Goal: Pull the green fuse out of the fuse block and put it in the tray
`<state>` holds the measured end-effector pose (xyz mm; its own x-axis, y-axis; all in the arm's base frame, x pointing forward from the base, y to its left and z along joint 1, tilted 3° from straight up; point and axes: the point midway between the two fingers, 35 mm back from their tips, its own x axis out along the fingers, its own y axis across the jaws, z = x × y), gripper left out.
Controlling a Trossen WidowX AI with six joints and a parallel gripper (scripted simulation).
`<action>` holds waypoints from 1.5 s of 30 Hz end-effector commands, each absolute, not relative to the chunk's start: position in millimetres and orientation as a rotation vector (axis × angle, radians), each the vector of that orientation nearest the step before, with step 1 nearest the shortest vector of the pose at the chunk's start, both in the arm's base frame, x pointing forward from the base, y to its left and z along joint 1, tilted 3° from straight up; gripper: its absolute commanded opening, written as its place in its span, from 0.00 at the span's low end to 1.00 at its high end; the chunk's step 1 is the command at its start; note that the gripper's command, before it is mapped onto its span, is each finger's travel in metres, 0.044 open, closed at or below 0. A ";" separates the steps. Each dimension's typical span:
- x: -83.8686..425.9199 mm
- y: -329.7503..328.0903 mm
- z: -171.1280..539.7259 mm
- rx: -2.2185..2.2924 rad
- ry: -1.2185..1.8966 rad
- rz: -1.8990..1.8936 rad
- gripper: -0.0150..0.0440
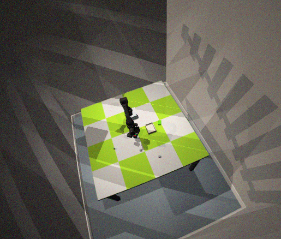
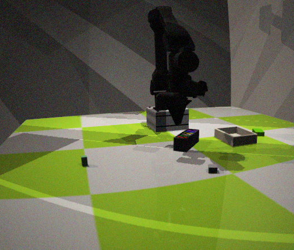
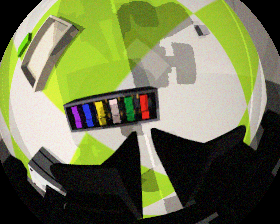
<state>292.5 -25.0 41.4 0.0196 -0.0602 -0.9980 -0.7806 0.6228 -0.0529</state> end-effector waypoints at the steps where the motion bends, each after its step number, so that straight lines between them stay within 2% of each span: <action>1: 290.8 -10.2 41.3 -0.741 1.446 0.644 0.36; 45: 295.2 -7.8 10.2 -0.741 1.446 0.645 0.36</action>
